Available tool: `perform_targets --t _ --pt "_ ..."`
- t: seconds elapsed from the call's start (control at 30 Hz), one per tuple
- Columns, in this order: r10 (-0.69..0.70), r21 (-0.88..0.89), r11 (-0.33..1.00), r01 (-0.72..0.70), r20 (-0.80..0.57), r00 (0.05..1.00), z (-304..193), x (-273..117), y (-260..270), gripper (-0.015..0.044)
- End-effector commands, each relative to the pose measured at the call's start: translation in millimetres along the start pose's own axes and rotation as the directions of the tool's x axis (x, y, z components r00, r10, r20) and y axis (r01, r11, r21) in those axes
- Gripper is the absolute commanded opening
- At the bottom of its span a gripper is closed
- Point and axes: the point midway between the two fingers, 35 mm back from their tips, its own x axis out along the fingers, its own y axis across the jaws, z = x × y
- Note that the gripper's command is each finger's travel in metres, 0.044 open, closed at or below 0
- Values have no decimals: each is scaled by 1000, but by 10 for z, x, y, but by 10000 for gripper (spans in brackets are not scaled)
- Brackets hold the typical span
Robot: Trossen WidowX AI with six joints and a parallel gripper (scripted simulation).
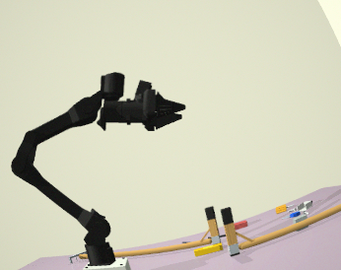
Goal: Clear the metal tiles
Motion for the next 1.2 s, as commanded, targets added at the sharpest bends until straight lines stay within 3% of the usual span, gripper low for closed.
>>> perform_targets --t 0.0,1.17 --pt "-1 -3 1000 1 27 1000 -20 -79 -10 440" --pt "1 -2 1000 -1 35 999 -32 -102 -10 440"
